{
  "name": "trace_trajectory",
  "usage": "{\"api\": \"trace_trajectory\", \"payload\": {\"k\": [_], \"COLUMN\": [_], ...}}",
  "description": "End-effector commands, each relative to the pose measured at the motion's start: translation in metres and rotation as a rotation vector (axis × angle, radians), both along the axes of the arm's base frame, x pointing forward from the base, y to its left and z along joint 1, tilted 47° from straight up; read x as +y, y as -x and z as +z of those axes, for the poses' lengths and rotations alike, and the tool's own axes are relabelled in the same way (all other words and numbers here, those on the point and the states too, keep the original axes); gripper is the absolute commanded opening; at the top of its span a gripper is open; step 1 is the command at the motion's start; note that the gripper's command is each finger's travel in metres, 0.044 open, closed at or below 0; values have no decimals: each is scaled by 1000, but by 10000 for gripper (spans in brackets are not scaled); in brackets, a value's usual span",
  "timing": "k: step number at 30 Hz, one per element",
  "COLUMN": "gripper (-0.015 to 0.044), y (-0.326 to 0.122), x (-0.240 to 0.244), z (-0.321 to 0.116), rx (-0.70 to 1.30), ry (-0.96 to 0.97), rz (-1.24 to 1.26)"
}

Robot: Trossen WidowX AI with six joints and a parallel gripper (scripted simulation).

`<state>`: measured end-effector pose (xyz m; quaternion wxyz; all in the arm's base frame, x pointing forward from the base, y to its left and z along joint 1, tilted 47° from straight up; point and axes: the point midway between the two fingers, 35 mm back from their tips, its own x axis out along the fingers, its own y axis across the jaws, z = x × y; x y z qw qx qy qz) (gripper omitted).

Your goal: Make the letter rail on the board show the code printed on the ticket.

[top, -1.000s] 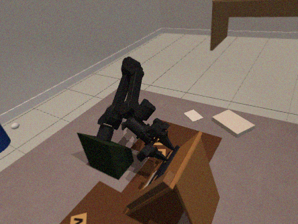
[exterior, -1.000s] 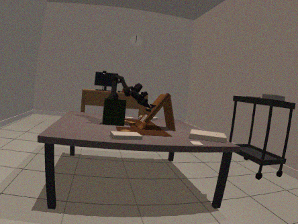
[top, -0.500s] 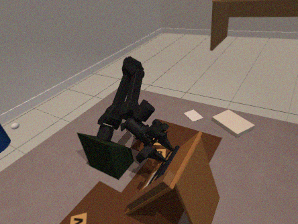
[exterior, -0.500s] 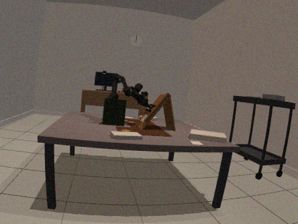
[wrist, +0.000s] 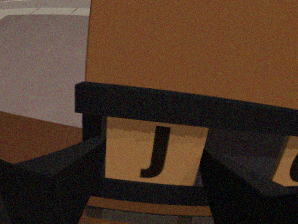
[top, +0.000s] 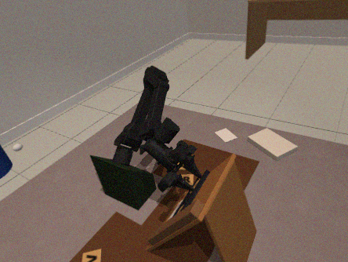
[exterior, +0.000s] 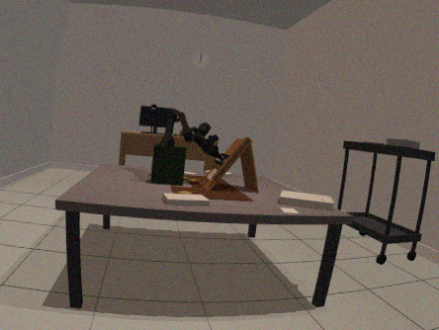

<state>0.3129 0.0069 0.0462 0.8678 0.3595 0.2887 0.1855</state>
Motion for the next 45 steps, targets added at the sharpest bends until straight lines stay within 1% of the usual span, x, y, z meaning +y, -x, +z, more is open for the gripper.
{"api": "trace_trajectory", "payload": {"k": [1, 45], "gripper": [0, 0], "y": [-1, -3], "x": [-1, -15], "z": [-1, -15], "rx": [-6, -6], "ry": [2, 3], "rz": [3, 3]}}
